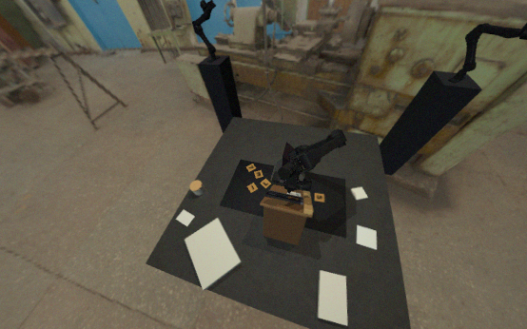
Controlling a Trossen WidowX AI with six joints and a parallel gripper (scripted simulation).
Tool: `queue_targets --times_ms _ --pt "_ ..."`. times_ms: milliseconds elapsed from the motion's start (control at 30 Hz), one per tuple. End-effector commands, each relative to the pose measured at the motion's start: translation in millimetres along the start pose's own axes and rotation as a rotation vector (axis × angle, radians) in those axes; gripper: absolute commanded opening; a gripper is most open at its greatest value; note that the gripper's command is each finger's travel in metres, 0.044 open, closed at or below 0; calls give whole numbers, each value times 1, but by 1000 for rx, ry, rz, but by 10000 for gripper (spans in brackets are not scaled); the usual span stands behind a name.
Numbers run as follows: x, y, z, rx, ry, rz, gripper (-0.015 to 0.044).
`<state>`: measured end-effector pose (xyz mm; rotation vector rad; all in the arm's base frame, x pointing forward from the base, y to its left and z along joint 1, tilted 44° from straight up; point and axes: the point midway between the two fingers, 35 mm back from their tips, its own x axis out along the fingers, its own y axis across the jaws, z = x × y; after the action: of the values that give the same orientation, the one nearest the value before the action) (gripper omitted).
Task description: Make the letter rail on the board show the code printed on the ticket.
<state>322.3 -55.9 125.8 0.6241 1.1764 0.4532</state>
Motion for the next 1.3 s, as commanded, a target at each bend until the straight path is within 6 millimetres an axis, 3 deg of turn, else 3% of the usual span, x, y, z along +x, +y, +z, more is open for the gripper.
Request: queue_targets --times_ms 0,1267 --pt "2 -8 3 -24 214 40 0" --pt "16 -8 9 -29 239 48 0"
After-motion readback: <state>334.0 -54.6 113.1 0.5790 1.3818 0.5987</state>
